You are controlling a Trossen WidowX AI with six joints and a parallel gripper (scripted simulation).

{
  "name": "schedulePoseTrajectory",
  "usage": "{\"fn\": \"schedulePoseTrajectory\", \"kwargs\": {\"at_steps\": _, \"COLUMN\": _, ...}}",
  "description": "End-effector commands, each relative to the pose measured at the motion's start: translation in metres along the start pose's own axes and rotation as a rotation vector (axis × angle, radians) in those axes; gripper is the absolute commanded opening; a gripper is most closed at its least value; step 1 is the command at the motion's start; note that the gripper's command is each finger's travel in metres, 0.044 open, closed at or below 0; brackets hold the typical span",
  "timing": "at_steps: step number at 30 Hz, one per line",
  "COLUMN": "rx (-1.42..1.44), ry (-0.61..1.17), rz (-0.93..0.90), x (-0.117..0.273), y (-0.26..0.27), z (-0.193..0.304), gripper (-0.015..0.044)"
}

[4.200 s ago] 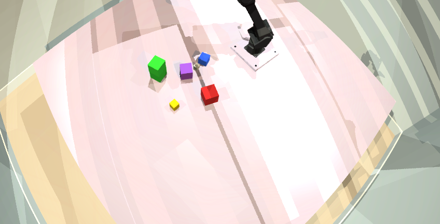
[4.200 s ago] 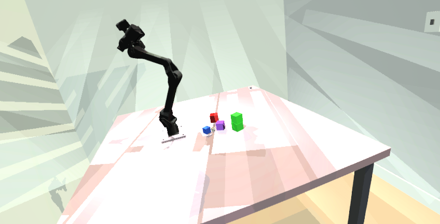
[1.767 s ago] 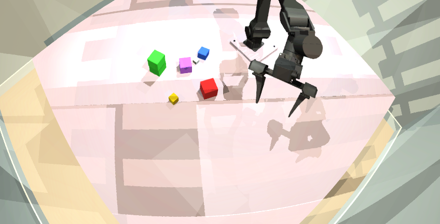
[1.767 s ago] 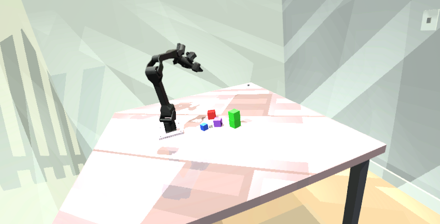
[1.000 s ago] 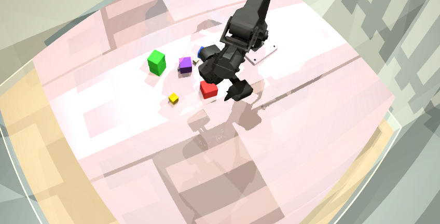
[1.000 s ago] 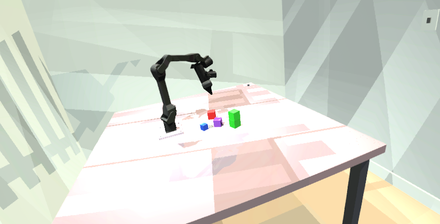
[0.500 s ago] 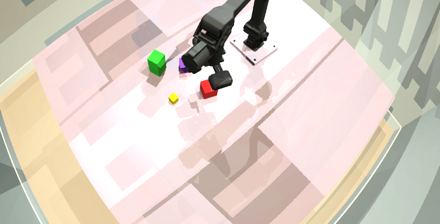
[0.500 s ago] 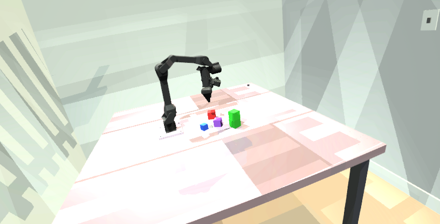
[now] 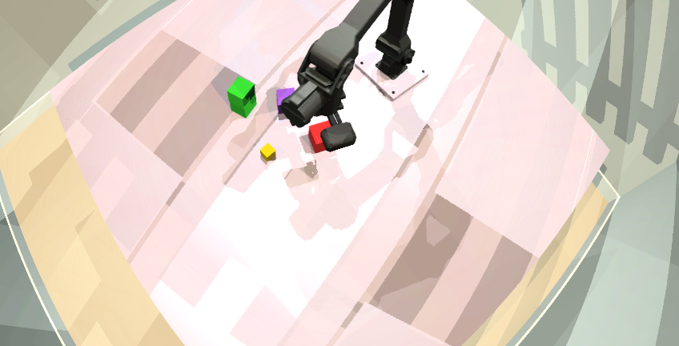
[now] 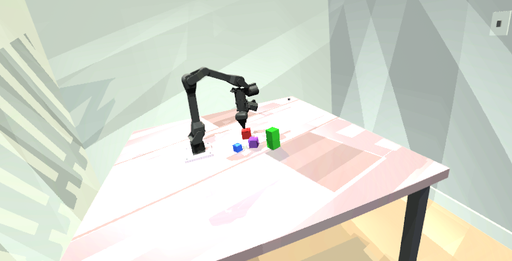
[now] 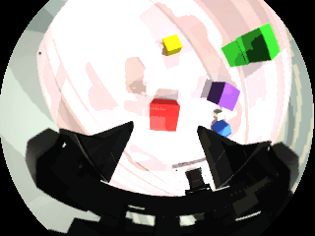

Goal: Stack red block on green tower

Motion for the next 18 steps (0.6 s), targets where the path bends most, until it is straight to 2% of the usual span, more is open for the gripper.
{"fn": "schedulePoseTrajectory", "kwargs": {"at_steps": 1, "rx": -0.003, "ry": 0.003, "rz": -0.004, "x": -0.010, "y": 0.001, "z": 0.001, "gripper": 0.0440}}
{"fn": "schedulePoseTrajectory", "kwargs": {"at_steps": 18, "rx": -0.003, "ry": 0.003, "rz": -0.004, "x": -0.032, "y": 0.003, "z": 0.000, "gripper": 0.0440}}
Point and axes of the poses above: the point midway between the two fingers, 35 mm back from their tips, its own x axis back along the fingers, its own y axis across the jaws, z = x × y, the point moved 10 cm from there along x, back along the fingers, and after that the axes turned 14 degrees about -x, right-handed, at the moved point
